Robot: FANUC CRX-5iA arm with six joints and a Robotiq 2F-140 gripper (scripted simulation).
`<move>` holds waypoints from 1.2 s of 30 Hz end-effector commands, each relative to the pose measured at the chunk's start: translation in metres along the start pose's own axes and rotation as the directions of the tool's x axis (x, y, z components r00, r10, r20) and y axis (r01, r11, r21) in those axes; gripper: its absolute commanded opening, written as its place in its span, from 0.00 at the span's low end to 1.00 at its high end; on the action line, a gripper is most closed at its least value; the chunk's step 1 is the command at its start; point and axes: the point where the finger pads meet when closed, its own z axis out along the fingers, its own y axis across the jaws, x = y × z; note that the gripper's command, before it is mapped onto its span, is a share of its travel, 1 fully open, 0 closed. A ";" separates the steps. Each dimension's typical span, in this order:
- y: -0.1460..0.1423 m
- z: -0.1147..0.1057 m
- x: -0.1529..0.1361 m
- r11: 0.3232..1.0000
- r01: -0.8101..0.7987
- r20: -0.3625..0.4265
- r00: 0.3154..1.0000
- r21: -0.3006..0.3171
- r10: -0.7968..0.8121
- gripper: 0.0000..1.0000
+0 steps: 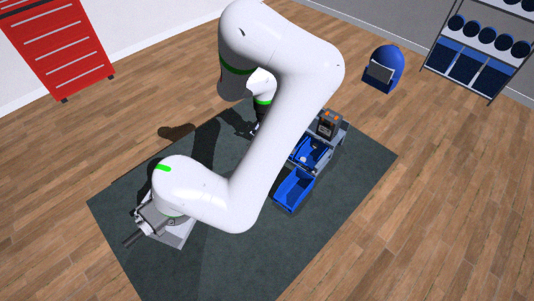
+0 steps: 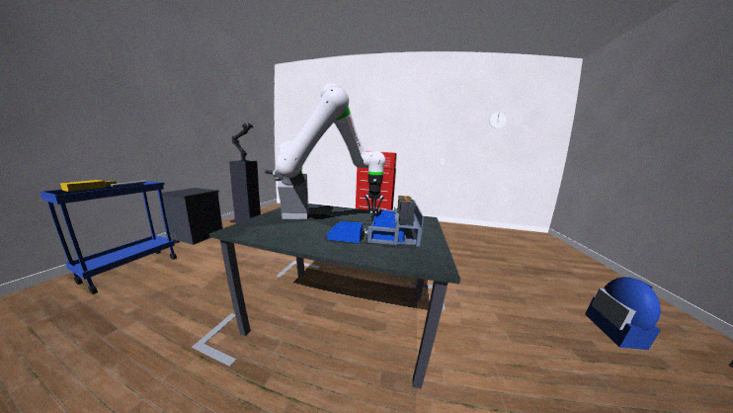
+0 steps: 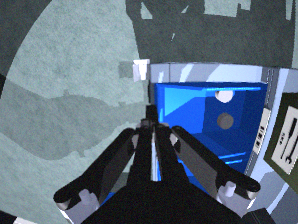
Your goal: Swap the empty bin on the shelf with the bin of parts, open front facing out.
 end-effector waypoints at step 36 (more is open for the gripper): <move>0.001 -0.004 0.000 1.000 0.000 -0.001 1.000 -0.002 0.000 0.10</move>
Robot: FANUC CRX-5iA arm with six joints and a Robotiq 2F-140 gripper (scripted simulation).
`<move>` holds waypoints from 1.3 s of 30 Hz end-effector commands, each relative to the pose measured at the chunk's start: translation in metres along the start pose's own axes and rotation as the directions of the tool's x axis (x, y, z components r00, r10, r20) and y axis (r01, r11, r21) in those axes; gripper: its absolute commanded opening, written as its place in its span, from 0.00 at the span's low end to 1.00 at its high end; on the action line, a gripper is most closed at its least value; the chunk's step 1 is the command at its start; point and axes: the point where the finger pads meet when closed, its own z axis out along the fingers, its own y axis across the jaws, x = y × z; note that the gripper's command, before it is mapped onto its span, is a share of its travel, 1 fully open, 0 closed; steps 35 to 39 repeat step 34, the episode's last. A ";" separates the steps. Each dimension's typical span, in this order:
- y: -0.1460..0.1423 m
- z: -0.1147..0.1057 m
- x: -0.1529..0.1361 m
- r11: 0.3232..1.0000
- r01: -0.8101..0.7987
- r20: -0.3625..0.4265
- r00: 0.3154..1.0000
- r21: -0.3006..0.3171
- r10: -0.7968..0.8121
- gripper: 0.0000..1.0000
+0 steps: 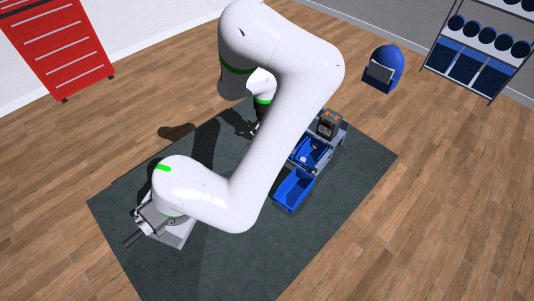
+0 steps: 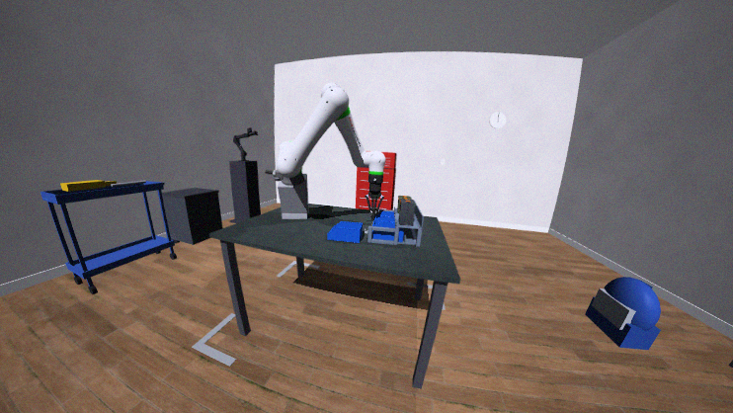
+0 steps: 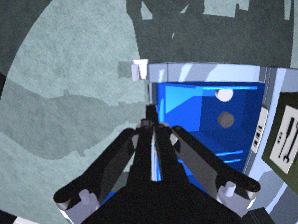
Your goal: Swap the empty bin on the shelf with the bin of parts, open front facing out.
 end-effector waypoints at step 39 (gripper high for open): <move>-0.017 -0.020 0.000 1.000 0.000 0.000 1.000 -0.002 0.000 0.10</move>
